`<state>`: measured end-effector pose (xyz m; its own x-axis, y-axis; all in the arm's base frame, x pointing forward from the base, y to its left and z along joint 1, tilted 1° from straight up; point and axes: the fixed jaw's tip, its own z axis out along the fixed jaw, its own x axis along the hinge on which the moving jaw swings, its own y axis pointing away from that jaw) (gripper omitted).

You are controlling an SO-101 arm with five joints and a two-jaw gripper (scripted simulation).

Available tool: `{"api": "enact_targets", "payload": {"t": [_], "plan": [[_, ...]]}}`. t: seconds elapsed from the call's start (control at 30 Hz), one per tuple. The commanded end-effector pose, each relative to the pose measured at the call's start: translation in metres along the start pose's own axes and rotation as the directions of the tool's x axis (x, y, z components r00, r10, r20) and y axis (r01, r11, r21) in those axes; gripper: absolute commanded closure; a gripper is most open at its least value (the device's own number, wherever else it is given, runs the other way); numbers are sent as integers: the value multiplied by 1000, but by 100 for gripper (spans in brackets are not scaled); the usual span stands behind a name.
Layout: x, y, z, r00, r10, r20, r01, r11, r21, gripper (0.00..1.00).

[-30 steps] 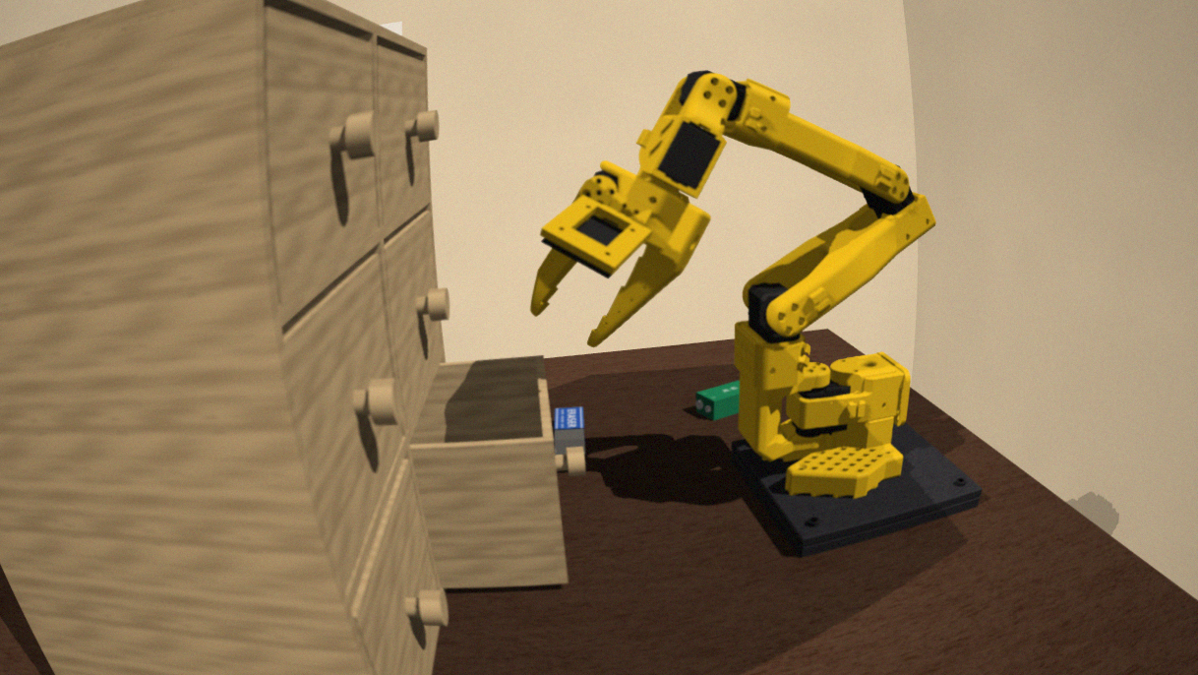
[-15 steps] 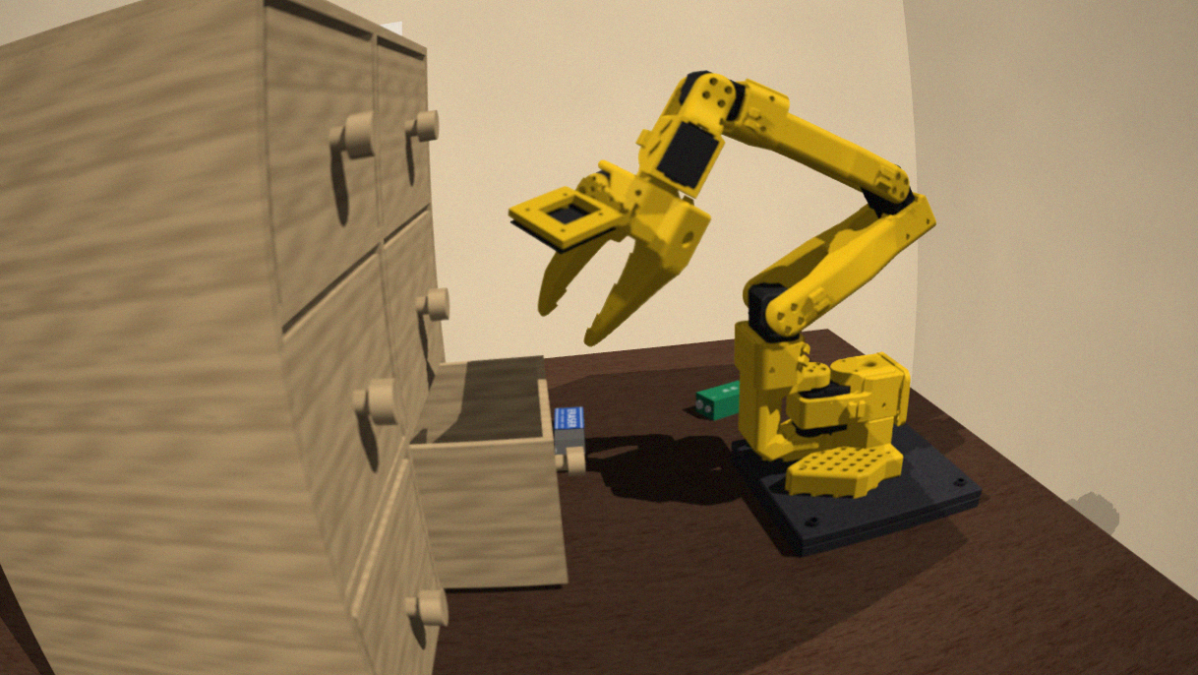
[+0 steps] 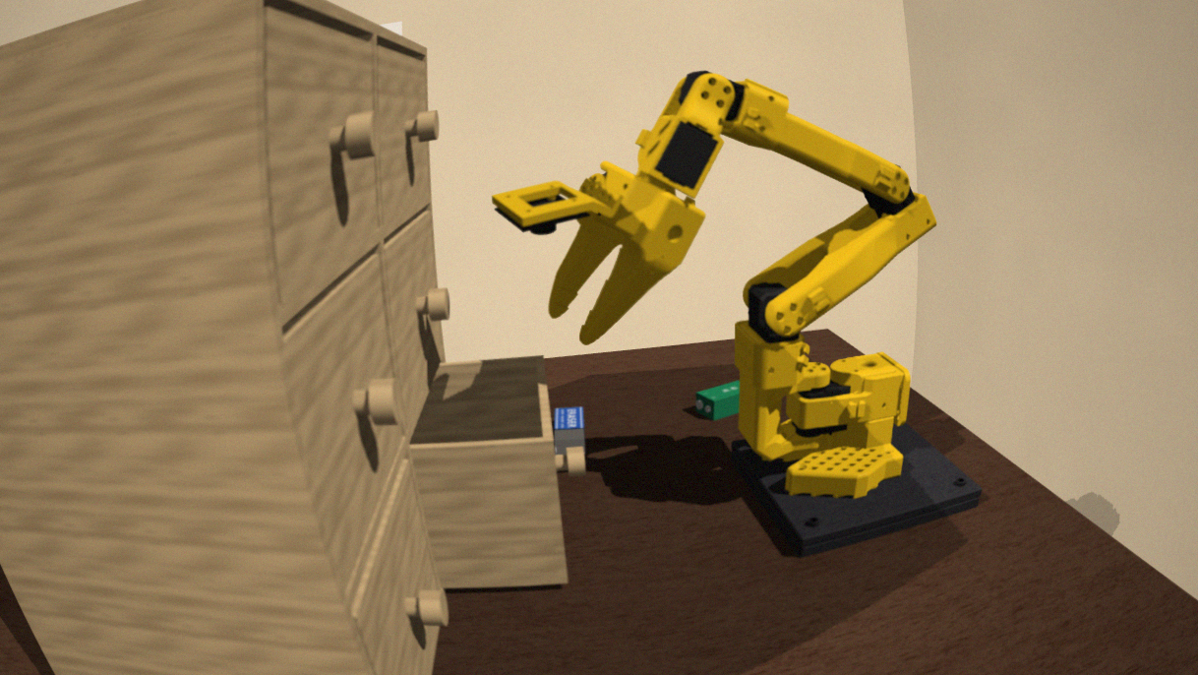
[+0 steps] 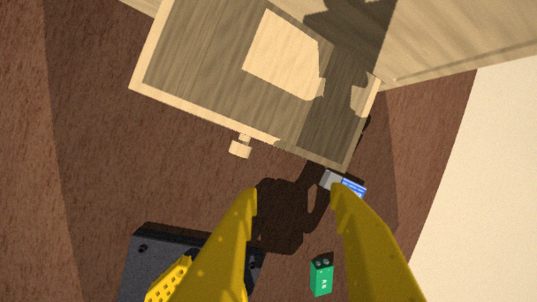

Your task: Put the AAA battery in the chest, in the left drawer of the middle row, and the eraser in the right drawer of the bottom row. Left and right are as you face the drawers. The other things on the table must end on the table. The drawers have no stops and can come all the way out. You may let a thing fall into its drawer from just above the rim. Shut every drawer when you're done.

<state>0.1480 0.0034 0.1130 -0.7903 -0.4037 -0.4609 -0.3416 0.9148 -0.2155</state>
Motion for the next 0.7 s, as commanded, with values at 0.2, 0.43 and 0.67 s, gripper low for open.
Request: {"api": "enact_targets", "payload": {"t": [0.2, 0.43, 0.67], "plan": [[0, -2, 0, 966, 256, -14, -256, 967, 6, 79], [-1, -3, 0, 927, 376, -13, -376, 927, 9, 79], [-1, -3, 0, 918, 397, -13, -397, 918, 10, 79]]}}
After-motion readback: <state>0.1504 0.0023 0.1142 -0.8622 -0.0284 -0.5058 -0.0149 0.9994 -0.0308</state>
